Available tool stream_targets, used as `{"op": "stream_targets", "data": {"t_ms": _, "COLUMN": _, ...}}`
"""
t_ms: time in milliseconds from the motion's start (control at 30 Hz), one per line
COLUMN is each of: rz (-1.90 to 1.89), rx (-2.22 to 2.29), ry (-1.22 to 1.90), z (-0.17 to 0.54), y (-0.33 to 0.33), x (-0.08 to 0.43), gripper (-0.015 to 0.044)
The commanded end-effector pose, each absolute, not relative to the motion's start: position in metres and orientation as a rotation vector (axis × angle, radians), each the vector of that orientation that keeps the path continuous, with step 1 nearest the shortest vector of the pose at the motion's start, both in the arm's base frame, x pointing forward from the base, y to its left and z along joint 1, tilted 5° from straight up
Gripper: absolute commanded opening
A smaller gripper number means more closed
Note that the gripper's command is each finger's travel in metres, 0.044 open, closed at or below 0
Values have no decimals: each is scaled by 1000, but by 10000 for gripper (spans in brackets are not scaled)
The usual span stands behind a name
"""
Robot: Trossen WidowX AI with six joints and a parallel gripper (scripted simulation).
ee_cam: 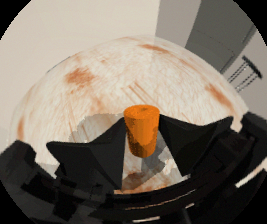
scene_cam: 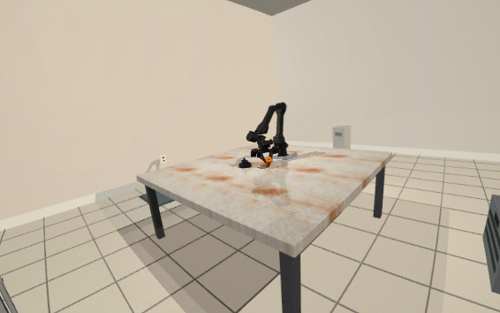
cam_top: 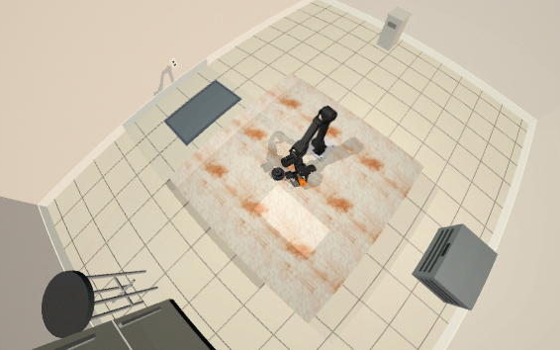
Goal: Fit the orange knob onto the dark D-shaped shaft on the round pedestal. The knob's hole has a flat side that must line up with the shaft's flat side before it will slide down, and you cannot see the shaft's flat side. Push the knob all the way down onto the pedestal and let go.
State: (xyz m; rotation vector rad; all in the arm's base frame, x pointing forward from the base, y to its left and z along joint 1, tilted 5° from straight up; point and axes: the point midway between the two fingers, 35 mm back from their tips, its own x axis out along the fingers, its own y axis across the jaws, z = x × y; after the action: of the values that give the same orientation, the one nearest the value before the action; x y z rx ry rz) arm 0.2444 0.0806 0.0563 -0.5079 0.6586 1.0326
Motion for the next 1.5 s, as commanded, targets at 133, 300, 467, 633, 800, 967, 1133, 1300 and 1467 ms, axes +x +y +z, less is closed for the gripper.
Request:
{"op": "stream_targets", "data": {"t_ms": 133, "rz": 1060, "rx": -437, "ry": 538, "z": 55, "y": 73, "x": 240, "gripper": 179}}
{"op": "stream_targets", "data": {"t_ms": 300, "rz": 1074, "rx": -389, "ry": 462, "z": 53, "y": 68, "x": 237, "gripper": 179}}
{"op": "stream_targets", "data": {"t_ms": 467, "rz": 1087, "rx": -341, "ry": 386, "z": 52, "y": 63, "x": 235, "gripper": 179}}
{"op": "stream_targets", "data": {"t_ms": 633, "rz": 1098, "rx": -294, "ry": 310, "z": 49, "y": 58, "x": 233, "gripper": 179}}
{"op": "stream_targets", "data": {"t_ms": 800, "rz": 1097, "rx": -294, "ry": 309, "z": 50, "y": 57, "x": 232, "gripper": 179}}
{"op": "stream_targets", "data": {"t_ms": 967, "rz": 1098, "rx": -290, "ry": 311, "z": 50, "y": 57, "x": 232, "gripper": 258}}
{"op": "stream_targets", "data": {"t_ms": 1133, "rz": 1098, "rx": -290, "ry": 311, "z": 50, "y": 57, "x": 232, "gripper": 260}}
{"op": "stream_targets", "data": {"t_ms": 1300, "rz": 1098, "rx": -290, "ry": 311, "z": 50, "y": 57, "x": 232, "gripper": 260}}
{"op": "stream_targets", "data": {"t_ms": 1467, "rz": 1098, "rx": -290, "ry": 311, "z": 50, "y": 57, "x": 232, "gripper": 260}}
